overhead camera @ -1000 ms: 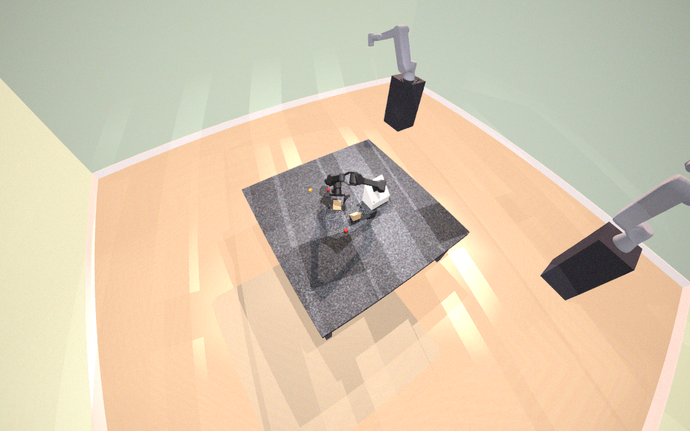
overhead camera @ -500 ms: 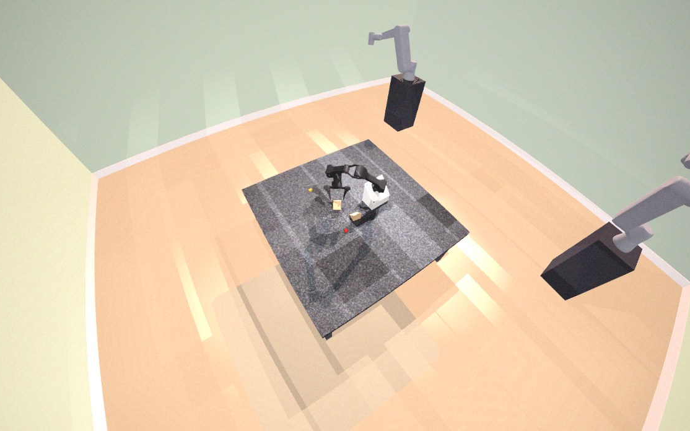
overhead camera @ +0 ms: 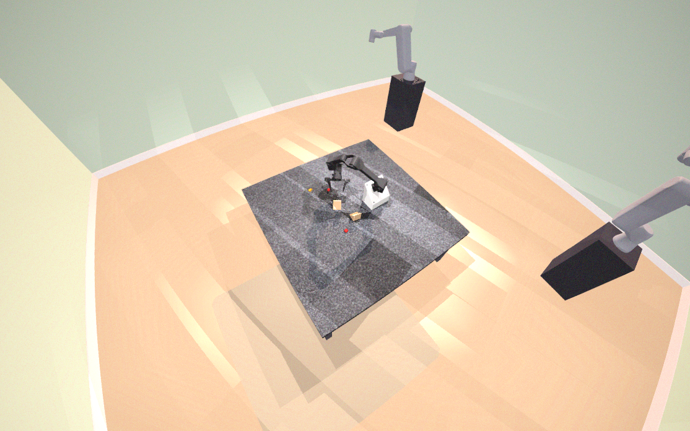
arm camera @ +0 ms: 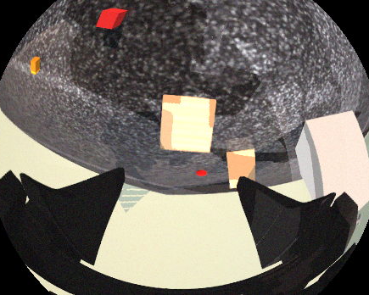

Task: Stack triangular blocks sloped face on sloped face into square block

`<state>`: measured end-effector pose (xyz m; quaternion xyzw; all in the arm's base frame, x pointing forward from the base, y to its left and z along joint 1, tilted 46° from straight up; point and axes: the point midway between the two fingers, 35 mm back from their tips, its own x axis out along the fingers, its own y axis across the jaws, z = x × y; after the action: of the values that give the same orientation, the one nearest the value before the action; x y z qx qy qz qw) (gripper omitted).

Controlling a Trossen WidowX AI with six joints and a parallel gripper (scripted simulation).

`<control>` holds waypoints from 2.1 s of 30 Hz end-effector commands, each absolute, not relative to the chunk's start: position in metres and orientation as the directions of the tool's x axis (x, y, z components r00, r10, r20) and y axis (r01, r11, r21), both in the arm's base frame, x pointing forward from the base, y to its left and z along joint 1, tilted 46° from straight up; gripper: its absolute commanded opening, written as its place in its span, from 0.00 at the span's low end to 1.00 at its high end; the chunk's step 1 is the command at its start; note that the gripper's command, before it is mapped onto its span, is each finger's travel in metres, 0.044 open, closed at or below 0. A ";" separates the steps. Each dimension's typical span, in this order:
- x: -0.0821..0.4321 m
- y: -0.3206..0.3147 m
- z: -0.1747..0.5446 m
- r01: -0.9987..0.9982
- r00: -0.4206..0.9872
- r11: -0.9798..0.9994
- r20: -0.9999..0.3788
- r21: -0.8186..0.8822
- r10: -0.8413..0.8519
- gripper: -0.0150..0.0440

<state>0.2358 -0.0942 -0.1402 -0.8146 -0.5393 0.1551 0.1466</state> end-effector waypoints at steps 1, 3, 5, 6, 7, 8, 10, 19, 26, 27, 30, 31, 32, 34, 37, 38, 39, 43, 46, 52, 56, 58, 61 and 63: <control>0.224 -0.093 -0.156 0.843 0.354 -0.361 -0.093 -0.399 0.930 1.00; 0.224 -0.093 -0.156 0.843 0.354 -0.361 -0.093 -0.399 0.930 1.00; 0.227 -0.089 -0.157 0.842 0.354 -0.362 -0.096 -0.399 0.930 1.00; 0.230 -0.085 -0.158 0.841 0.355 -0.363 -0.098 -0.400 0.930 1.00; 0.233 -0.078 -0.159 0.841 0.355 -0.364 -0.101 -0.401 0.929 1.00; 0.237 -0.072 -0.160 0.840 0.355 -0.365 -0.103 -0.401 0.929 1.00; 0.243 -0.059 -0.162 0.839 0.356 -0.367 -0.105 -0.401 0.929 1.00; 0.260 -0.002 -0.164 0.843 0.355 -0.359 -0.086 -0.401 0.931 1.00; 0.260 0.002 -0.164 0.844 0.354 -0.357 -0.083 -0.401 0.931 1.00; 0.260 0.002 -0.164 0.844 0.354 -0.357 -0.083 -0.401 0.931 1.00; 0.260 0.002 -0.164 0.844 0.354 -0.357 -0.083 -0.401 0.931 1.00; 0.260 0.002 -0.164 0.844 0.354 -0.357 -0.083 -0.401 0.931 1.00; 0.260 0.002 -0.164 0.844 0.354 -0.357 -0.083 -0.401 0.931 1.00; 0.260 0.002 -0.164 0.844 0.354 -0.357 -0.083 -0.401 0.931 1.00; 0.259 0.002 -0.165 0.844 0.351 -0.354 -0.084 -0.402 0.933 0.87; 0.259 0.002 -0.165 0.844 0.351 -0.354 -0.084 -0.402 0.933 0.82; 0.259 0.002 -0.165 0.844 0.351 -0.354 -0.084 -0.402 0.933 0.78; 0.259 0.002 -0.165 0.844 0.351 -0.354 -0.084 -0.402 0.933 0.70; 0.259 0.002 -0.165 0.844 0.351 -0.354 -0.084 -0.402 0.933 0.67; 0.260 0.000 -0.163 0.844 0.351 -0.354 -0.085 -0.402 0.932 0.43; 0.262 -0.012 -0.153 0.843 0.352 -0.357 -0.089 -0.402 0.932 0.25; 0.263 -0.018 -0.147 0.843 0.352 -0.358 -0.091 -0.402 0.932 0.25; 0.264 -0.028 -0.137 0.843 0.352 -0.358 -0.092 -0.402 0.931 0.25; 0.265 -0.035 -0.131 0.842 0.352 -0.359 -0.093 -0.402 0.931 0.25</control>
<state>0.2617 -0.0225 -0.1420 -0.8074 -0.5485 0.1568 0.1505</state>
